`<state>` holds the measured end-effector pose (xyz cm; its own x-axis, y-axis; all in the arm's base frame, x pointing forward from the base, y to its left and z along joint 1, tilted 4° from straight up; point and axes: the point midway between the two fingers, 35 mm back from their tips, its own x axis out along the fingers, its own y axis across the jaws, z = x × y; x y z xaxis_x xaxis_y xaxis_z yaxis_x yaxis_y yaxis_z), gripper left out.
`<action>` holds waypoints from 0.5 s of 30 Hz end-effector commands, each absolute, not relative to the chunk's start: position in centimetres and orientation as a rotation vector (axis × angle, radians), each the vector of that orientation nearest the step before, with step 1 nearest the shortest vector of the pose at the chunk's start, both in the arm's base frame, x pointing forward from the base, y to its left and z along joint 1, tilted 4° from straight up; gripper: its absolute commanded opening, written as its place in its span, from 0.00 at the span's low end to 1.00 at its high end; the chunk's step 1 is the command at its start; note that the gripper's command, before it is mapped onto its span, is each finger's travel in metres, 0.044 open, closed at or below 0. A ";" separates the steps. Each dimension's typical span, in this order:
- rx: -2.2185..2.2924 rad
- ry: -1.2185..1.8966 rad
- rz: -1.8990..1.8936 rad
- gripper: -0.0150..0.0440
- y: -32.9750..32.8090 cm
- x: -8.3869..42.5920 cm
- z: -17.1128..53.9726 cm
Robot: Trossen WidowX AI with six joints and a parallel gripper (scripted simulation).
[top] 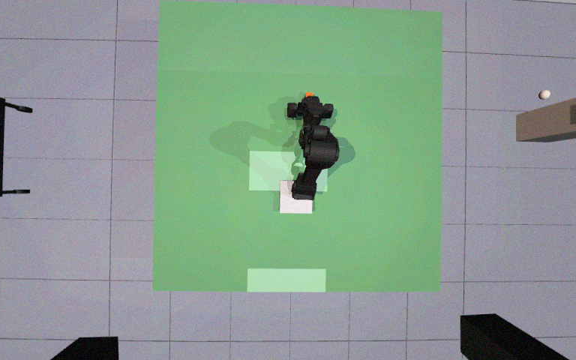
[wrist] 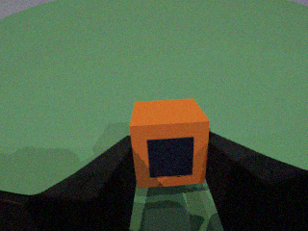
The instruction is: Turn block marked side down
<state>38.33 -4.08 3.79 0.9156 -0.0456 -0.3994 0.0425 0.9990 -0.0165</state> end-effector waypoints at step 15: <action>-0.001 0.407 -0.041 0.97 -4.0 38.4 3.9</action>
<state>38.34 -4.07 3.82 0.9163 -0.0449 -0.3980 0.0419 0.9990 -0.0161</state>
